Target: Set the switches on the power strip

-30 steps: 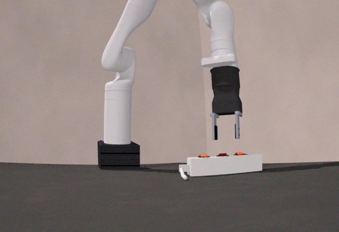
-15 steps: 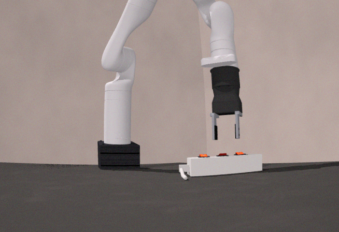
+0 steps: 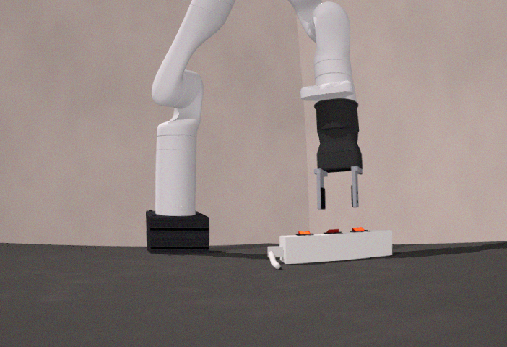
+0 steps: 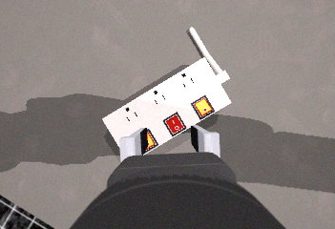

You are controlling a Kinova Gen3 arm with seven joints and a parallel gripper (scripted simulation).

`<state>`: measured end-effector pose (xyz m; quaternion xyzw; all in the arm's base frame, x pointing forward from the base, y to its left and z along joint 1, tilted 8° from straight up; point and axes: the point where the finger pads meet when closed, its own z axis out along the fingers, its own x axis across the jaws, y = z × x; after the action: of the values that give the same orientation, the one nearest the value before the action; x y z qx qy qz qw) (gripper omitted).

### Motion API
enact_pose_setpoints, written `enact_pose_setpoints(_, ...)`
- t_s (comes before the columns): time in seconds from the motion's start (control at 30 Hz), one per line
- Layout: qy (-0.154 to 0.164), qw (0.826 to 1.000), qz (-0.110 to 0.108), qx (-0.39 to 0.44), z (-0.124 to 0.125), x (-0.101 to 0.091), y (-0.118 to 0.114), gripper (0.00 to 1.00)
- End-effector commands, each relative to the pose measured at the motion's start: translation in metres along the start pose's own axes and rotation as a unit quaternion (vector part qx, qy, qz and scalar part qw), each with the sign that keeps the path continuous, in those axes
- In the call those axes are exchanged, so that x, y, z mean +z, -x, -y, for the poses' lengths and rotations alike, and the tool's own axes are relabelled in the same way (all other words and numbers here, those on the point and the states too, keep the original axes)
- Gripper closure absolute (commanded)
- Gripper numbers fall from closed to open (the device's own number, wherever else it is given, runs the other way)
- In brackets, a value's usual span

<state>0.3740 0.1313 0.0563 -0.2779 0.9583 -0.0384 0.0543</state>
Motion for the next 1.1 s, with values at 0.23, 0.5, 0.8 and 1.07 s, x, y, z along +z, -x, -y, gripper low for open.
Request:
enact_pose_setpoints(0.23, -0.002, 0.978, 0.003, 0.209, 0.047, -0.055, 0.005, 0.0)
enact_pose_setpoints(0.5, 0.007, 0.954, 0.004, 0.3, 0.061, -0.082, 0.004, 0.0)
enact_pose_setpoints(0.8, 0.007, 0.954, 0.004, 0.3, 0.061, -0.082, 0.004, 0.0)
enact_pose_setpoints(1.07, 0.007, 0.954, 0.004, 0.3, 0.061, -0.082, 0.004, 0.0)
